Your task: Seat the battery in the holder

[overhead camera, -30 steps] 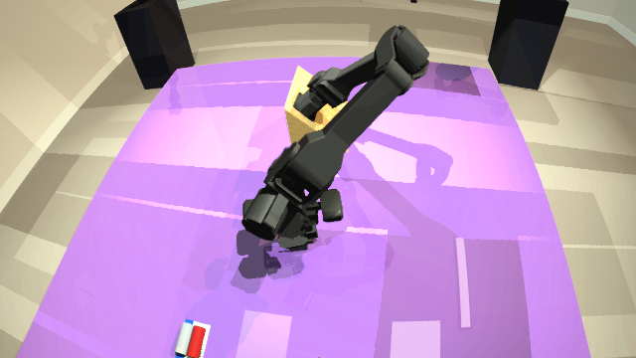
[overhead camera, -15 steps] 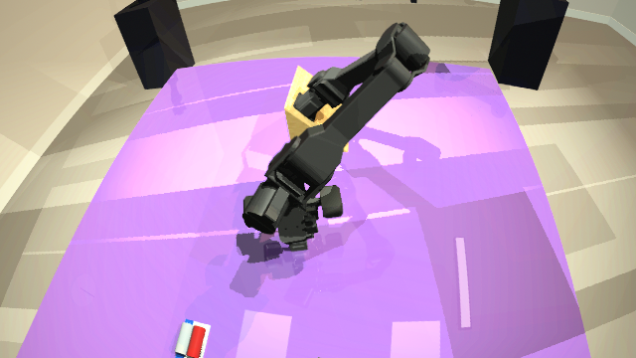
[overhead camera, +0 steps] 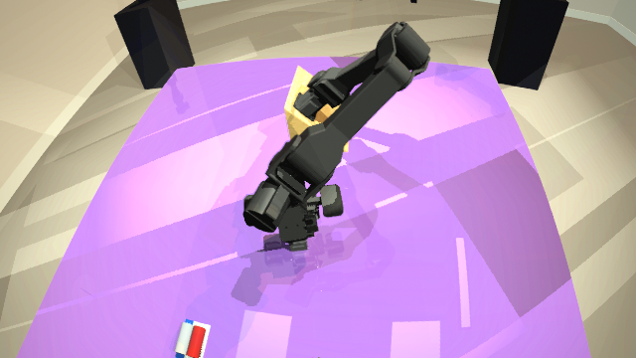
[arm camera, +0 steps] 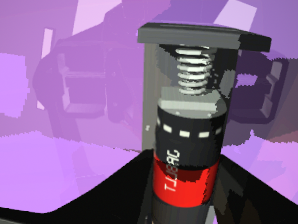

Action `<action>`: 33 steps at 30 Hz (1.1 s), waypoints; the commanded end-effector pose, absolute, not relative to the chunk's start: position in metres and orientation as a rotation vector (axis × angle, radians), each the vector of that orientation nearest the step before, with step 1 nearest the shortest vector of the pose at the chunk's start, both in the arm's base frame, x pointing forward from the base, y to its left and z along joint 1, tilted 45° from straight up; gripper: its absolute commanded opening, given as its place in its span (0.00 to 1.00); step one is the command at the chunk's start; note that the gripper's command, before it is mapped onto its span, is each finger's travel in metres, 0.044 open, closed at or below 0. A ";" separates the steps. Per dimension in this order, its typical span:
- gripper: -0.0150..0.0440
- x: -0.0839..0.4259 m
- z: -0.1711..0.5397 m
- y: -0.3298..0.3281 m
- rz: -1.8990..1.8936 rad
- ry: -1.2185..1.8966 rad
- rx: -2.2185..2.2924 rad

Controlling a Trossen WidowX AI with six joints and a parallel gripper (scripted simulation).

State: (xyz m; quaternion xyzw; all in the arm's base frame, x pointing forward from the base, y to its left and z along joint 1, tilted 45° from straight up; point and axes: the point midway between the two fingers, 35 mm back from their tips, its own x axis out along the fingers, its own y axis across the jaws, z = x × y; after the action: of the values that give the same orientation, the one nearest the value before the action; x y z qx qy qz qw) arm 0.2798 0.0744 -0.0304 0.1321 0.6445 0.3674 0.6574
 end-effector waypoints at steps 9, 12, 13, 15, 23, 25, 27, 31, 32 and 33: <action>0.57 0.280 -0.021 0.065 0.831 1.460 0.300; 0.57 0.281 -0.020 0.064 0.832 1.460 0.299; 0.57 0.281 -0.020 0.064 0.832 1.460 0.299; 0.57 0.281 -0.020 0.064 0.832 1.460 0.299; 0.88 0.284 0.015 0.028 0.827 1.463 0.299; 0.97 0.283 0.029 0.016 0.828 1.462 0.297; 1.00 0.282 0.033 0.011 0.829 1.462 0.297; 1.00 0.282 0.033 0.011 0.829 1.462 0.297; 1.00 0.282 0.033 0.011 0.829 1.462 0.297; 1.00 0.282 0.033 0.011 0.829 1.462 0.297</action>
State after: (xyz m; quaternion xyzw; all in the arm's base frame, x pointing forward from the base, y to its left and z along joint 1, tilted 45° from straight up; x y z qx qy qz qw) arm 0.2818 0.0144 0.0289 0.1358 0.6460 0.3638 0.6572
